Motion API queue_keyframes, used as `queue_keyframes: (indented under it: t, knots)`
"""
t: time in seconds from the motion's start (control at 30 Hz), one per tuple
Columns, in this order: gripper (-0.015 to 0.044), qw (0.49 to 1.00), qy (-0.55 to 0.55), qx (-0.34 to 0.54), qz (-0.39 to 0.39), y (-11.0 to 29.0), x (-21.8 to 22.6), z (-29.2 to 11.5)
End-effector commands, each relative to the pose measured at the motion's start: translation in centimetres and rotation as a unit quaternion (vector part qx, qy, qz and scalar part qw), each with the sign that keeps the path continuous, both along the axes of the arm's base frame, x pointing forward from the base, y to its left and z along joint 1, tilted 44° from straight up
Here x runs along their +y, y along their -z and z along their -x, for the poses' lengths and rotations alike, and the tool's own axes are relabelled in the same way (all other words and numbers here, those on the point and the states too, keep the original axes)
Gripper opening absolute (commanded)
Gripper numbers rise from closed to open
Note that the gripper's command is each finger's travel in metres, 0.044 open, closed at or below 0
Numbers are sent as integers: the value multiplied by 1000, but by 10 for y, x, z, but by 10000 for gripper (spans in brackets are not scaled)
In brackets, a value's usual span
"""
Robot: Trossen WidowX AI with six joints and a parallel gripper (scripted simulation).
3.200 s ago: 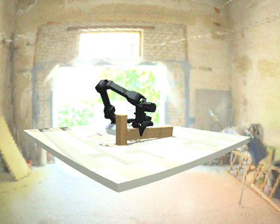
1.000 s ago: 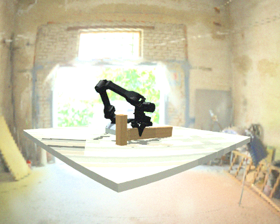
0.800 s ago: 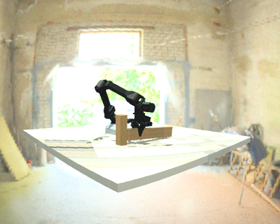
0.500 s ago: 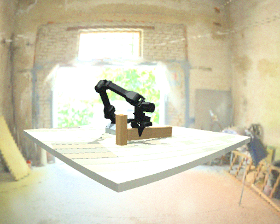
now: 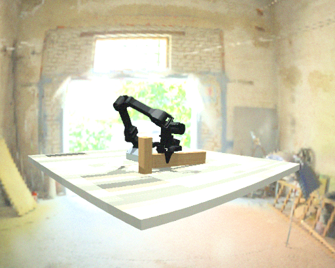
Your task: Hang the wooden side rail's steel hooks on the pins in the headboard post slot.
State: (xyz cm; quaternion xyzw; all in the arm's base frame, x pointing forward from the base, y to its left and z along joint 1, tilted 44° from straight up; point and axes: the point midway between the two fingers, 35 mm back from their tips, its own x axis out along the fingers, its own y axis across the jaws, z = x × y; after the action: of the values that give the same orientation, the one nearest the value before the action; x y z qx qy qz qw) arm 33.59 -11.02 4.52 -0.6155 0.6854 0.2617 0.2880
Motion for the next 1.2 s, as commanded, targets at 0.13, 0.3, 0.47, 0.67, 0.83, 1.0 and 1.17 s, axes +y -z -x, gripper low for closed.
queue_keyframes:
  t: [0.13, 0.3, 0.47, 0.67, 0.83, 1.0, 1.17]
  knots:
    - [0, 1000, -4, -2, 1, -4, 0, -2]
    - [0, 1000, -4, -2, 1, -5, 0, -3]
    - [0, 1000, -4, -2, 1, -5, -1, -2]
    - [0, 1000, -4, -2, 1, -5, -1, -2]
    - [0, 1000, -4, -2, 1, -5, -2, -1]
    - [0, 1000, -4, -2, 1, -6, -2, -1]
    - [0, 1000, -4, -2, 1, -6, -3, 0]
